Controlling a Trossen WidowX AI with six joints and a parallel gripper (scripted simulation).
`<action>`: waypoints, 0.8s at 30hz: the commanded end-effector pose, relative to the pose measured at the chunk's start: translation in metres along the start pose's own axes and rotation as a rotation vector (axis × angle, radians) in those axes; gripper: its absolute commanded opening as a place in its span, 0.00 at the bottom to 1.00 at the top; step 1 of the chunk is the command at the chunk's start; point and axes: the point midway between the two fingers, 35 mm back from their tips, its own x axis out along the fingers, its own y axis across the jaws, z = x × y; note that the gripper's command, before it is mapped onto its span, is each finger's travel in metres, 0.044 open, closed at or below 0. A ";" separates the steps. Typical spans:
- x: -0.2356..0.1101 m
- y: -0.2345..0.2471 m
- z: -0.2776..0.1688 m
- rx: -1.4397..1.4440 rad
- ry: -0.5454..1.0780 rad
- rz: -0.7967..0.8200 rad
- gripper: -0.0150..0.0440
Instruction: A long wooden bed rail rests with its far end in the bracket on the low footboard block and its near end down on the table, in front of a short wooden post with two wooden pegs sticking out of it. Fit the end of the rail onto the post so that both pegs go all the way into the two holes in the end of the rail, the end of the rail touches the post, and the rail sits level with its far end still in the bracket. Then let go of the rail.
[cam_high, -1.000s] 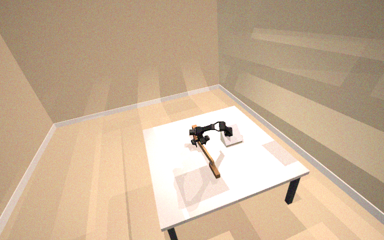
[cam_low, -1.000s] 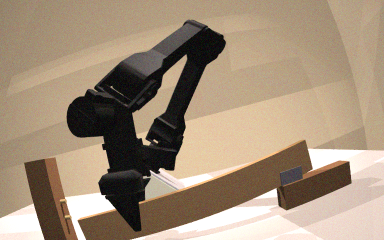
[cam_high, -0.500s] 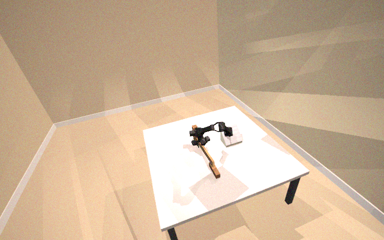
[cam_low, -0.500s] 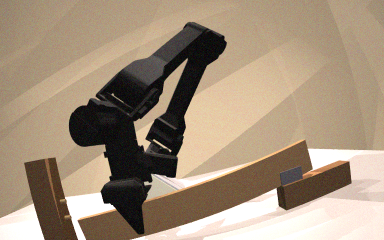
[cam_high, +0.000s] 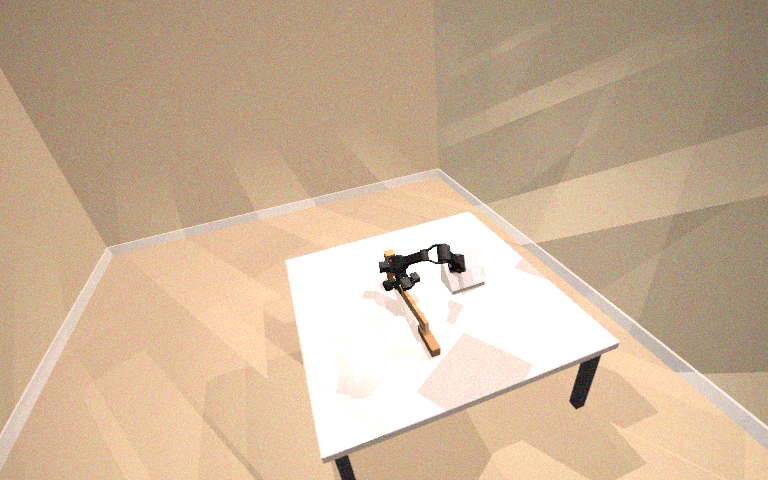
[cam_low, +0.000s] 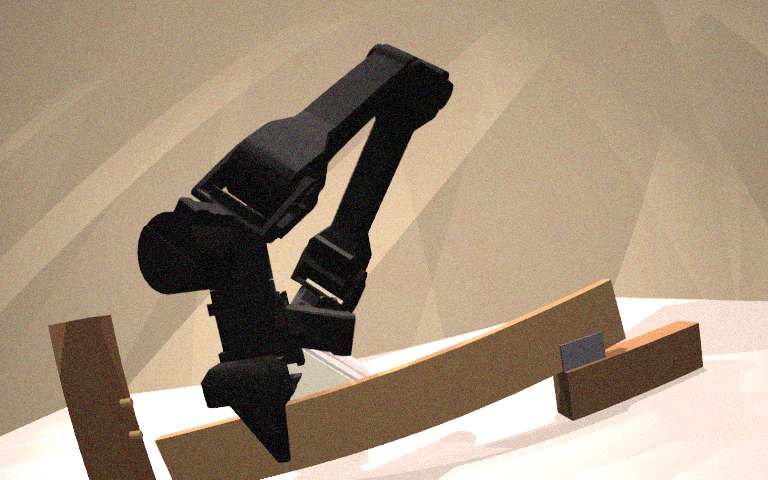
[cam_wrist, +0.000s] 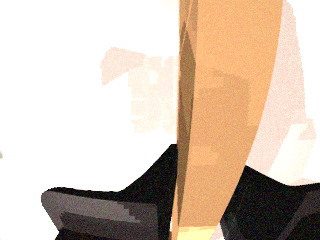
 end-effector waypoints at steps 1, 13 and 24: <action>0.001 0.000 0.000 0.003 -0.006 -0.001 0.25; -0.002 0.000 0.000 0.003 -0.005 -0.001 0.25; -0.007 -0.001 0.000 0.002 -0.005 -0.001 0.25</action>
